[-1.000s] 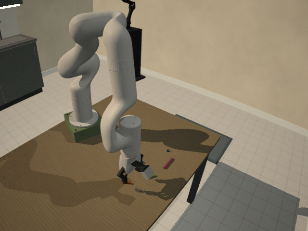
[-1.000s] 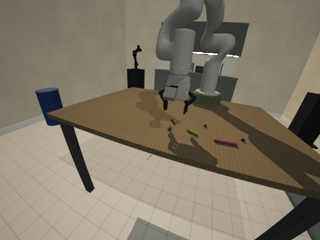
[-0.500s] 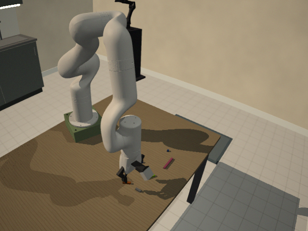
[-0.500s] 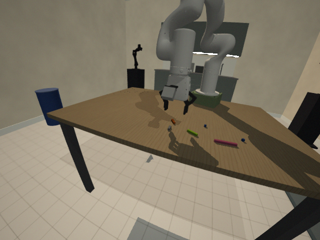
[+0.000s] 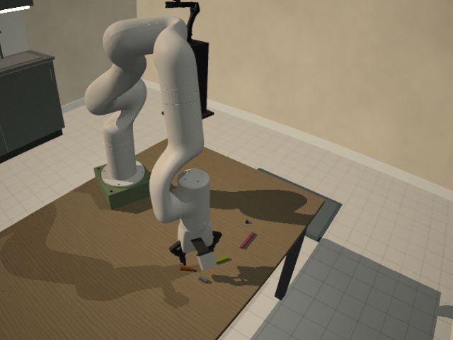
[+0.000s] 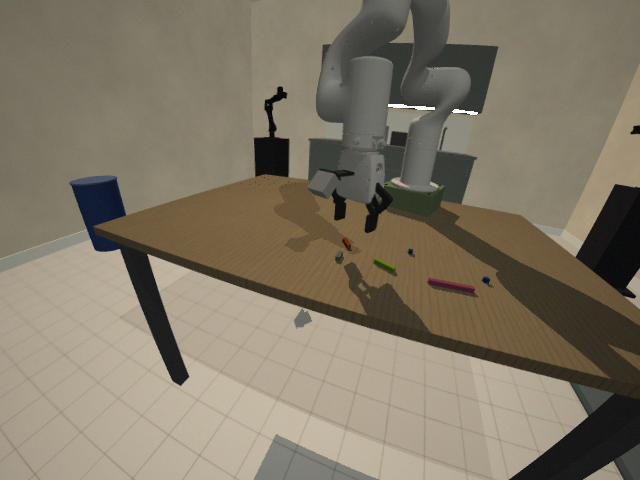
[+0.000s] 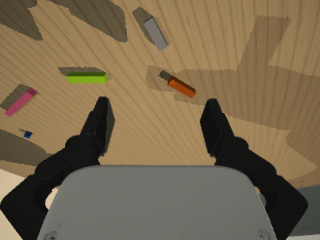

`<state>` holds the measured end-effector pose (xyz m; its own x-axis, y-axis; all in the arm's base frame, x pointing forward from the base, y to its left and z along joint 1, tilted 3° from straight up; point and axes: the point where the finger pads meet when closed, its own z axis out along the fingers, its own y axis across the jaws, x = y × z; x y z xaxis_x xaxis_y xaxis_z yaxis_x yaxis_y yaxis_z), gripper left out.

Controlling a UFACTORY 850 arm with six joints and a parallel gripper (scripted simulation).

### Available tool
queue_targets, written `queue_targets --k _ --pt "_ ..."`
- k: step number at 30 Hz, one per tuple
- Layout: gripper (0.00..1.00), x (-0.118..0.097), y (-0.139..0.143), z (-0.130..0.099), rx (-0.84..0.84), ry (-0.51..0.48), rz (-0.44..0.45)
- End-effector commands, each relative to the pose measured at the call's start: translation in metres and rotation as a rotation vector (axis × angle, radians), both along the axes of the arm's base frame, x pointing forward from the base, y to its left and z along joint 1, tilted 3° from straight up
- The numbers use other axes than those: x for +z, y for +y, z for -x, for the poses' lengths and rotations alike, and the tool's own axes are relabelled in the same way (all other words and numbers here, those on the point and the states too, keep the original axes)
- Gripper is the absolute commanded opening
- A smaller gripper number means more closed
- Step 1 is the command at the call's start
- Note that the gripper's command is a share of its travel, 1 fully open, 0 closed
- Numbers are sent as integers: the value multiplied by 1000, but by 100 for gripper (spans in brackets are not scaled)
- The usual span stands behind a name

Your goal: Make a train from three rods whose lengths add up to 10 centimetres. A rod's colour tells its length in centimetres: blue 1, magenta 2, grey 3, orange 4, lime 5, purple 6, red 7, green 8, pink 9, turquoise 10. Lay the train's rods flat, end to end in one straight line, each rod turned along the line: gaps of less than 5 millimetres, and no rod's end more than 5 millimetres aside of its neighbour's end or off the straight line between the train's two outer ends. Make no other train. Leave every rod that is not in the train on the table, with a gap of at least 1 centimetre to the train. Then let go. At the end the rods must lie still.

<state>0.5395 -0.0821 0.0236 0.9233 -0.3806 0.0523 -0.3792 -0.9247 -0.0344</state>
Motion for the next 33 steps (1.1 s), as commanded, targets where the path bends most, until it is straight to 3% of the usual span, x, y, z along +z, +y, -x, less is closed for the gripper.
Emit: queue_targets --k 1,33 --pt "100 1 4 -3 -166 6 16" --pt "100 1 30 -14 -1185 5 -48"
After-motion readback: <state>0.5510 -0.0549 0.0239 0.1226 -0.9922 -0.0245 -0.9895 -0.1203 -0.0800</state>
